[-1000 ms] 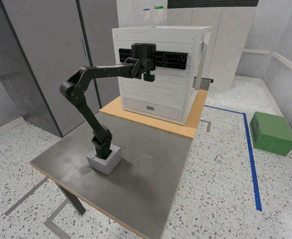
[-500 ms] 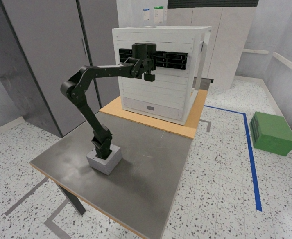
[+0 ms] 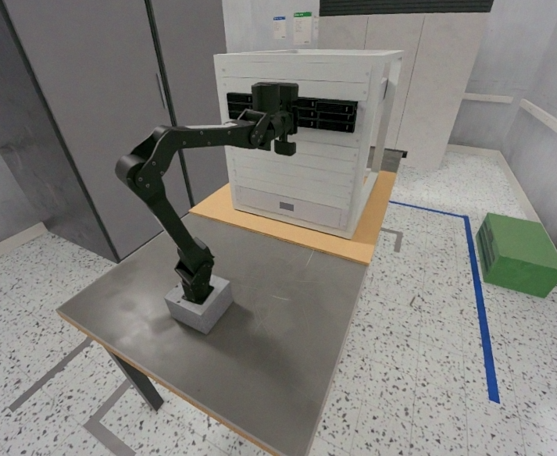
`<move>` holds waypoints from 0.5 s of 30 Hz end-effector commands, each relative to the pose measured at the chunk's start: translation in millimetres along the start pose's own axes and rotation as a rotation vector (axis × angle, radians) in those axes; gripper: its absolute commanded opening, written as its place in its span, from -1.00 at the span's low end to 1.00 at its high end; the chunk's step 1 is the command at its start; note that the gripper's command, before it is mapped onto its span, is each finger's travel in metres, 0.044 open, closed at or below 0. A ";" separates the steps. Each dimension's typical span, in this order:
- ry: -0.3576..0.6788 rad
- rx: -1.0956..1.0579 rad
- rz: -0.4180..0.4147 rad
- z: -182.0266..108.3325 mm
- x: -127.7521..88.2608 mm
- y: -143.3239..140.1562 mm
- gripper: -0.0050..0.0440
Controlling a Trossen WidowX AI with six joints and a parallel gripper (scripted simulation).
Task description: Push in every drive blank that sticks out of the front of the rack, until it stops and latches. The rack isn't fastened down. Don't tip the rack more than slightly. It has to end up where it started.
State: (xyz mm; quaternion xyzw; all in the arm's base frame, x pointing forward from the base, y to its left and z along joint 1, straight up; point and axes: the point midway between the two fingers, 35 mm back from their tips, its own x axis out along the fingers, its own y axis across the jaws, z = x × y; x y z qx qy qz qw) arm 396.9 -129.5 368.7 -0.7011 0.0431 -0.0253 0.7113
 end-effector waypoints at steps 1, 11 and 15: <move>-0.001 -0.011 -0.024 1.1 -0.2 -11.2 -1.00; -0.001 -0.011 -0.024 1.2 9.0 -11.6 -1.00; -0.001 -0.011 -0.024 1.2 9.7 -11.6 -1.00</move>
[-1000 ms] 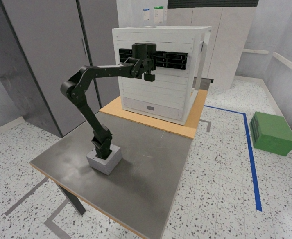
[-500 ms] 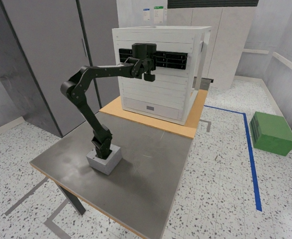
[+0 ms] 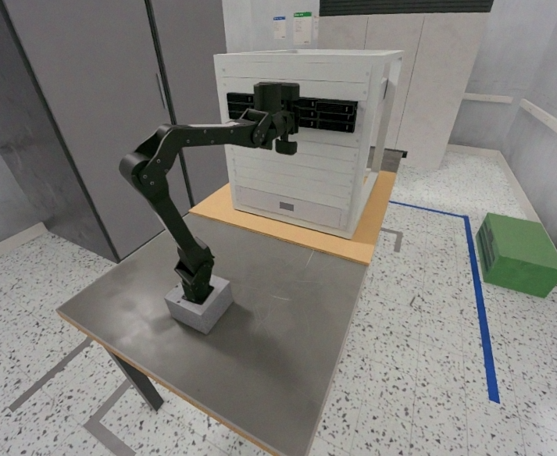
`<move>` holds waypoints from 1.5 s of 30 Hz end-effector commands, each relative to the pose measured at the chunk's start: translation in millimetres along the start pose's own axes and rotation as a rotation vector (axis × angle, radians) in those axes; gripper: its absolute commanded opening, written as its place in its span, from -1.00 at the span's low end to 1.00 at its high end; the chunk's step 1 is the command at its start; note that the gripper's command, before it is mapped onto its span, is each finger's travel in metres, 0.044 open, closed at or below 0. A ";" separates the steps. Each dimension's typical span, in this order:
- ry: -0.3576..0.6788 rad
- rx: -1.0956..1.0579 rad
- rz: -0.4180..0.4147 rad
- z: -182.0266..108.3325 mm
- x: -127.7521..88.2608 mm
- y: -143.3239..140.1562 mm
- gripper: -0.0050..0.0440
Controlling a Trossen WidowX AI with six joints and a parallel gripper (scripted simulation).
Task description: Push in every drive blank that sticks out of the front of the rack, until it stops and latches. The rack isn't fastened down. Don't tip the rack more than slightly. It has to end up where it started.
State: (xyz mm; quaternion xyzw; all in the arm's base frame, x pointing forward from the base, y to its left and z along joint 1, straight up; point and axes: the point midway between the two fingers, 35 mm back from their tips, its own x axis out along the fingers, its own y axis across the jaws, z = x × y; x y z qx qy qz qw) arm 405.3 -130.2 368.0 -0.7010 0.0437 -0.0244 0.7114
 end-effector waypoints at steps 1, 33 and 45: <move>0.000 -0.011 -0.026 1.1 1.3 -12.2 -1.00; 0.000 -0.011 -0.026 1.1 1.3 -12.2 -1.00; 0.000 -0.011 -0.026 1.1 11.3 -12.6 -1.00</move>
